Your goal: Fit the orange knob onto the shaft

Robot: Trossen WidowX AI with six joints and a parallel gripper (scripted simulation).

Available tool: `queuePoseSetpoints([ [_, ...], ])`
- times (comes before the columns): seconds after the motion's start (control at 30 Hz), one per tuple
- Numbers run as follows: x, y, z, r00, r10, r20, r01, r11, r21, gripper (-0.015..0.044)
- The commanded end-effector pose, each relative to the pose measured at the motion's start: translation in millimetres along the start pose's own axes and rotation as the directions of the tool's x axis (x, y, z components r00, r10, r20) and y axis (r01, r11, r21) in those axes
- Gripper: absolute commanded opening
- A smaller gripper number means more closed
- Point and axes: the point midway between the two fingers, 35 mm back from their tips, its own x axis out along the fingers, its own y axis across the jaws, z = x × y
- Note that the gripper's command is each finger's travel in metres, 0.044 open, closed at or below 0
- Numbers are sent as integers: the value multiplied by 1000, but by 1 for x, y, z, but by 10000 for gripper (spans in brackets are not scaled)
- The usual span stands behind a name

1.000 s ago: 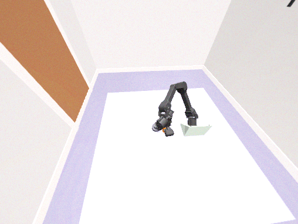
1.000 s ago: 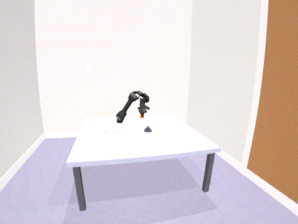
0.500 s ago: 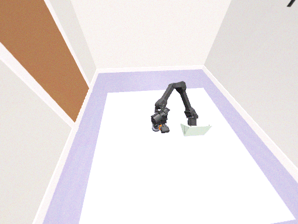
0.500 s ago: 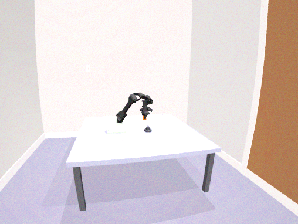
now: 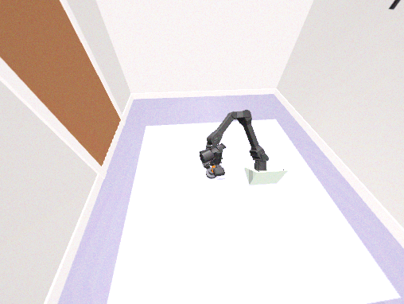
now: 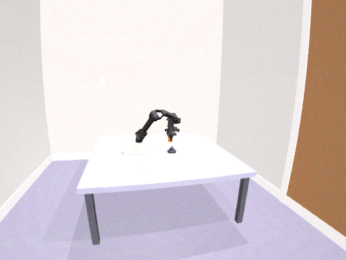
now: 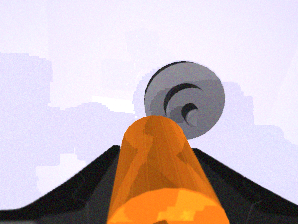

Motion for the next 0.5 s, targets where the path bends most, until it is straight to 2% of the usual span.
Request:
queuePoseSetpoints([
  [0.0,2,-11,3,1000,-5,8,5,1000,1,0],
  [0.47,17,-36,6,1000,-20,3,20,1000,4,0],
])
